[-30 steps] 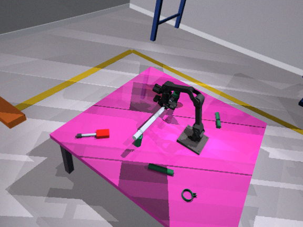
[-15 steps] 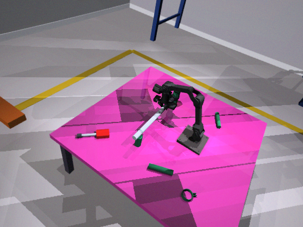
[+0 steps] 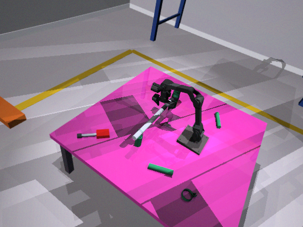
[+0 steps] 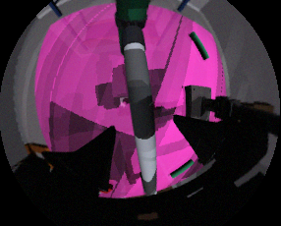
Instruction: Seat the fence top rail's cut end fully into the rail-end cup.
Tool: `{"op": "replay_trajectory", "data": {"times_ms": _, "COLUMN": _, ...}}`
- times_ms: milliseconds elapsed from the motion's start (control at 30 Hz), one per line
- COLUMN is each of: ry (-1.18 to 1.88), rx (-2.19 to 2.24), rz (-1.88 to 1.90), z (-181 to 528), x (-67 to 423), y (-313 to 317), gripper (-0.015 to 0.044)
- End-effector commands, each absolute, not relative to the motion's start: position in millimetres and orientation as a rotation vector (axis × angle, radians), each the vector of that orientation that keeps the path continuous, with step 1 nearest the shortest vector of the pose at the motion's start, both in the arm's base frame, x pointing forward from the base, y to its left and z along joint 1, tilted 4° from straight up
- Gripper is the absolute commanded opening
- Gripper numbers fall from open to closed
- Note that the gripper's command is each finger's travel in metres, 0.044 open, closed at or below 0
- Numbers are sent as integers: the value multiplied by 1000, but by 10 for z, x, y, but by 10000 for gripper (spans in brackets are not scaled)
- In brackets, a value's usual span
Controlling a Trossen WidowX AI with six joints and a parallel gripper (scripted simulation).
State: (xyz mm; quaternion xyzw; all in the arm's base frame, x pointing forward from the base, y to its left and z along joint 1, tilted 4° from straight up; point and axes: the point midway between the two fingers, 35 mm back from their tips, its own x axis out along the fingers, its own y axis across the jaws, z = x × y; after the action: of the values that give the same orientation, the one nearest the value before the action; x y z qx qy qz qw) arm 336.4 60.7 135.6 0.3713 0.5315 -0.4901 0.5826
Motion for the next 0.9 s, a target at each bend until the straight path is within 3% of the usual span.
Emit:
{"op": "replay_trajectory", "data": {"times_ms": 0, "ry": 1243, "rx": 876, "rz": -1145, "z": 1452, "x": 3344, "y": 688, "gripper": 440}}
{"op": "replay_trajectory", "data": {"times_ms": 300, "ry": 1235, "rx": 862, "rz": -1106, "z": 1807, "x": 3338, "y": 727, "gripper": 440}}
{"op": "replay_trajectory", "data": {"times_ms": 867, "ry": 1235, "rx": 862, "rz": -1106, "z": 1807, "x": 3338, "y": 727, "gripper": 440}}
